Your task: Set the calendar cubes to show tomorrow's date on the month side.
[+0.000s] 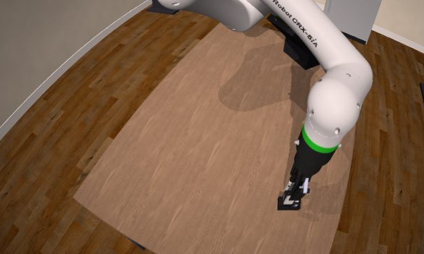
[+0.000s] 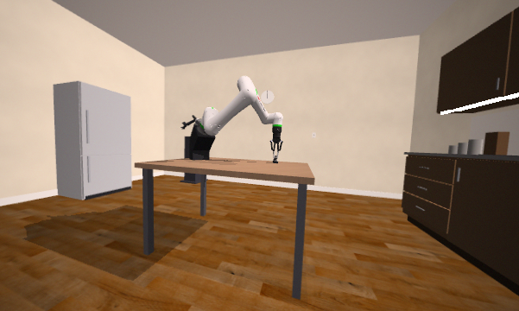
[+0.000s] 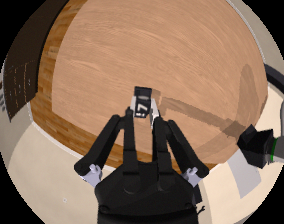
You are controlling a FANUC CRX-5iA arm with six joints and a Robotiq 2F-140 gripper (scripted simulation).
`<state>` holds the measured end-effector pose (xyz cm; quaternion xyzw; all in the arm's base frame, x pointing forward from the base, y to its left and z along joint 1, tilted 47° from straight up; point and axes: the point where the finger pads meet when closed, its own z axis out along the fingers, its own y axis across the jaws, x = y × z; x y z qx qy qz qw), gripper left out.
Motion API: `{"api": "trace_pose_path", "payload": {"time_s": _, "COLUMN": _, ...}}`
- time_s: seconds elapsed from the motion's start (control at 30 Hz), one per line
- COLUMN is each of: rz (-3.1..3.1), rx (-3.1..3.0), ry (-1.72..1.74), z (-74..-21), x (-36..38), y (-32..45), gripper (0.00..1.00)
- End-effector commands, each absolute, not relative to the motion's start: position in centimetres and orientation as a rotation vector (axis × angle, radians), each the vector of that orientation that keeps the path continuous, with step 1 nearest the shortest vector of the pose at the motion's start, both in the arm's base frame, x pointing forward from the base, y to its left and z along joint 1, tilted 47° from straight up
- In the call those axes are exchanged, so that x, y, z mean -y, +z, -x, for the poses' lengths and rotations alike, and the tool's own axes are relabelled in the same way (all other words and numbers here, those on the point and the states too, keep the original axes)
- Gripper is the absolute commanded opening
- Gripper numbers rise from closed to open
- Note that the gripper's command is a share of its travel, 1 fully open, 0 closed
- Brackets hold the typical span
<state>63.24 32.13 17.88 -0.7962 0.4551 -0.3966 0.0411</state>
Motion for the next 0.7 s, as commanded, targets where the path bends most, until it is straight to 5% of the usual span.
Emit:
{"api": "trace_pose_path", "payload": {"time_s": 0.0, "rz": 2.438, "rx": -1.393, "ry": -1.214, "z": -63.29, "x": -32.13, "y": 17.84, "gripper": 0.24}}
{"api": "trace_pose_path", "payload": {"time_s": 0.67, "rz": 2.438, "rx": -1.393, "ry": -1.214, "z": -64.23, "x": -31.72, "y": 16.88, "gripper": 0.24}}
